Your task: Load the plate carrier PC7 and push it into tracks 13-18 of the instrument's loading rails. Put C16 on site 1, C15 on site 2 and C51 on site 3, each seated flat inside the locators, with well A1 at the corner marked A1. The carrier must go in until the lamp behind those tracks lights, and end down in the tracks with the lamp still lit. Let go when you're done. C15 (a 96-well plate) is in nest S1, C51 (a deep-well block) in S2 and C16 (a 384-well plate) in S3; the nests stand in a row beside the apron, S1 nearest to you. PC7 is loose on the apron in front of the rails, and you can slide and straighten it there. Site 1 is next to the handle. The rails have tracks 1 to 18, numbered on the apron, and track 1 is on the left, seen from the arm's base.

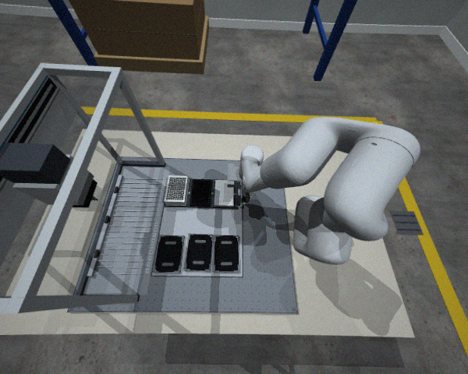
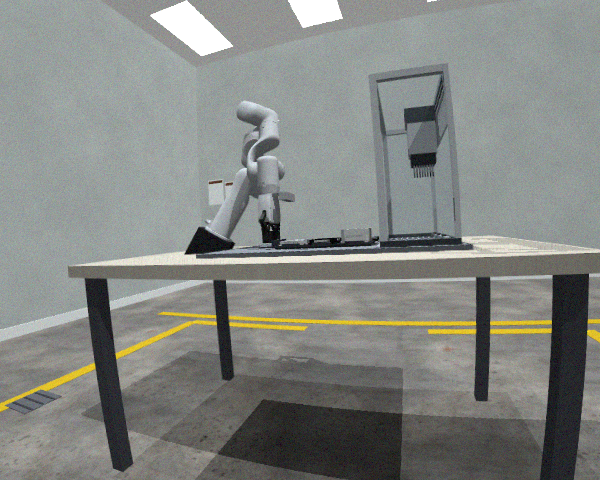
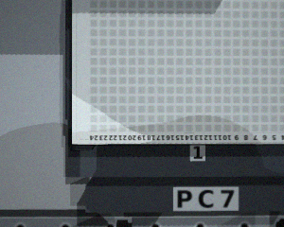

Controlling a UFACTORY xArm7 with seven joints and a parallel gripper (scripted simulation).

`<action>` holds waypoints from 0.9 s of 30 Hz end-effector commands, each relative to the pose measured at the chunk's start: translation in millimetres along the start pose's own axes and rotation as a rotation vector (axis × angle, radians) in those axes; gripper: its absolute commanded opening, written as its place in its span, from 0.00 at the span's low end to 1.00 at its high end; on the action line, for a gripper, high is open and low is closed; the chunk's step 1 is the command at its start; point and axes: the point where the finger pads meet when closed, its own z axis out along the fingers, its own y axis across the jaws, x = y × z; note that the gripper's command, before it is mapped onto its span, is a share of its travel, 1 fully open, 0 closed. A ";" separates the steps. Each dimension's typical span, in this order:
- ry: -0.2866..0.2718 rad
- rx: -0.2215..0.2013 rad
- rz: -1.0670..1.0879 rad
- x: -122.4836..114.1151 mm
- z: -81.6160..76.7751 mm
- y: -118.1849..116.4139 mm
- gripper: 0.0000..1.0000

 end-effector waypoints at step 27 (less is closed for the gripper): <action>0.003 -0.001 0.000 1.0 11.8 0.8 0.82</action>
